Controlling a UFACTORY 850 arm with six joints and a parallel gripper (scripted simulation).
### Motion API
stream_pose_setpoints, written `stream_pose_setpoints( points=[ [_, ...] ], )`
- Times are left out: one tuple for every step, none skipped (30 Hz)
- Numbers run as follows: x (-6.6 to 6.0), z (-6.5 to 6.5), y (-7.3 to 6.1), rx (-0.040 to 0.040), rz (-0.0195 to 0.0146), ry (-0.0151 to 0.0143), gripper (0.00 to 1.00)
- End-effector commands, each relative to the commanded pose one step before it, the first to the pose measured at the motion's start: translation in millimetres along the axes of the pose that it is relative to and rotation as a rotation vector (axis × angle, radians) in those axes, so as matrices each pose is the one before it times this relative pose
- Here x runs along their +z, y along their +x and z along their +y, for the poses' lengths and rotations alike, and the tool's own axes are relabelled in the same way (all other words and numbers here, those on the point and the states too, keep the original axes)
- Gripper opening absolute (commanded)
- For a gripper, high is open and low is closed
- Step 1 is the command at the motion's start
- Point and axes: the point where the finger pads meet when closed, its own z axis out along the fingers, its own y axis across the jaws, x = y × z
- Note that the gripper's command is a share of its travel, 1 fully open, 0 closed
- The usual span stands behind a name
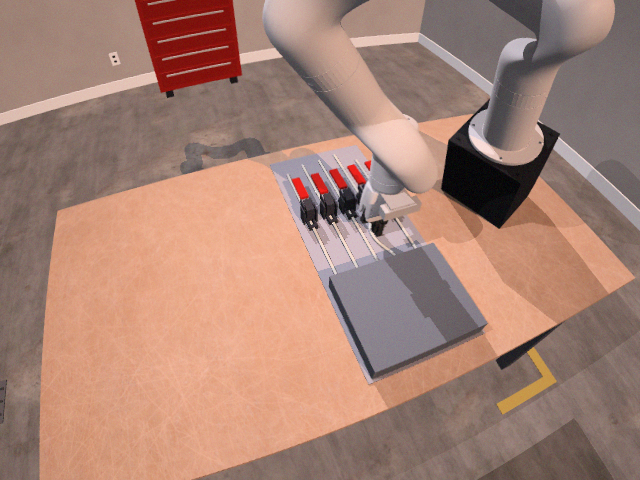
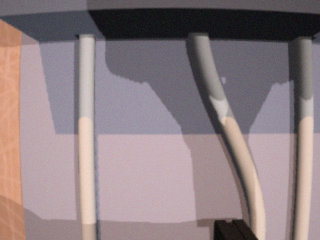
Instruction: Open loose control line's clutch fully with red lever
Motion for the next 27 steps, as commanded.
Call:
stream_pose_setpoints(
  points=[
    [-0.2,-4.21,0.0,0.0,0.0,-0.00037,0.0],
    [0.0,-1.09,0.0,0.0,0.0,0.0,0.0],
    [0.0,-1.16,0.0,0.0,-0.00001,0.0,0.0],
    [0.0,0.0,0.0,0.0,0.0,0.0,0.0],
    [0.0,0.0,0.0,0.0,0.0,0.0,0.0],
    [0.0,-1.22,0.0,0.0,0.0,0.0,0.0],
    [0.0,-1.28,0.0,0.0,0.0,0.0,0.0],
    [0.0,-1.32,0.0,0.0,0.0,0.0,0.0],
    [0.0,-1.36,0.0,0.0,0.0,0.0,0.0],
    [0.0,-1.38,0.0,0.0,0.0,0.0,0.0],
    [0.0,-1.4,0.0,0.0,0.0,0.0,0.0],
    [0.0,-1.41,0.0,0.0,0.0,0.0,0.0],
    [0.01,-1.4,0.0,0.0,0.00001,0.0,0.0],
    [0.0,-1.39,0.0,0.0,0.0,0.0,0.0],
    [-0.01,-1.37,0.0,0.0,-0.00001,0.0,0.0],
    [0.0,-1.34,0.0,0.0,0.00001,0.0,0.0],
    [0.0,-1.3,0.0,0.0,0.0,0.0,0.0],
    [0.0,-1.25,0.0,0.0,0.0,0.0,0.0],
    [0.0,-1.19,0.0,0.0,0.0,0.0,0.0],
    [0.0,-1.13,0.0,0.0,0.0,0.0,0.0],
    [0.0,0.0,0.0,0.0,0.0,0.0,0.0],
    [0.0,0.0,0.0,0.0,0.0,0.0,0.0],
    [0.0,-1.06,0.0,0.0,0.0,0.0,0.0],
    [0.0,-0.98,0.0,0.0,0.0,0.0,0.0],
    [0.0,-0.9,0.0,0.0,0.0,0.0,0.0],
    [0.0,-0.82,0.0,0.0,0.0,0.0,0.0],
    [0.0,-0.73,0.0,0.0,0.0,0.0,0.0]
  ],
)
